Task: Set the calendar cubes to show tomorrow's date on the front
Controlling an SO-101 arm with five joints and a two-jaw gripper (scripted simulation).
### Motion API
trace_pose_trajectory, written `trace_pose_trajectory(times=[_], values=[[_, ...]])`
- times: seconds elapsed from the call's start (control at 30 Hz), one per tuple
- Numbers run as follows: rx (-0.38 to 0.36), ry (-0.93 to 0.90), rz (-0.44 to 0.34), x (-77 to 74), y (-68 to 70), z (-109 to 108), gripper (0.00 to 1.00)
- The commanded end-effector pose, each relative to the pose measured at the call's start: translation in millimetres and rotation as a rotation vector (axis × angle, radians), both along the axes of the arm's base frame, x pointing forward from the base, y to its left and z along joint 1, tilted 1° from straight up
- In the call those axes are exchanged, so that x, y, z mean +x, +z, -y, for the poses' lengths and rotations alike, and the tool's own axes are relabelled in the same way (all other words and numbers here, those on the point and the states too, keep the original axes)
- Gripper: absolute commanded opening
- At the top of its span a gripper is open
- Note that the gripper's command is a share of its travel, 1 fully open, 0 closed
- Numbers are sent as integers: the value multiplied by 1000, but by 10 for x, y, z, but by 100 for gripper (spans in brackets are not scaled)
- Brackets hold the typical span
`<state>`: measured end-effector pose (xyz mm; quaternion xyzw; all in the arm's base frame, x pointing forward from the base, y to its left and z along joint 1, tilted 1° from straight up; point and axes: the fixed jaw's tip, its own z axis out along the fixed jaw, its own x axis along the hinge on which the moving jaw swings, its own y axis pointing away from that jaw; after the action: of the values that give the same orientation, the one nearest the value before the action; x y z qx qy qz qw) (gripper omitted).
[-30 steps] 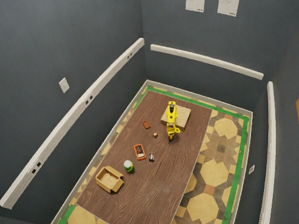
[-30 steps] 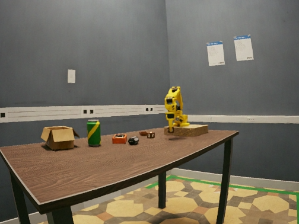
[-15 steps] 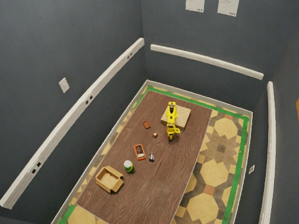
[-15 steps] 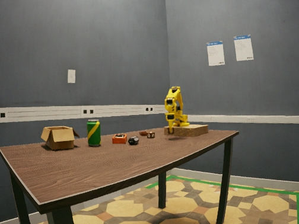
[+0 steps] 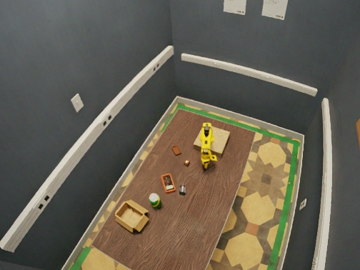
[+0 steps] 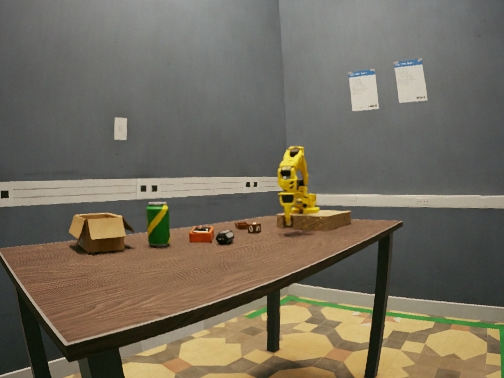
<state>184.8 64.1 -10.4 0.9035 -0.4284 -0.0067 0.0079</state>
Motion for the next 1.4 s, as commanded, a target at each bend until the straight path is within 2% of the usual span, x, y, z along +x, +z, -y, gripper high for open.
trace_pose_trajectory(times=[0.0, 1.37], values=[[-8, -6, -24, -52, -66, 4, 0], [-8, -6, -24, -58, -203, 7, 0]])
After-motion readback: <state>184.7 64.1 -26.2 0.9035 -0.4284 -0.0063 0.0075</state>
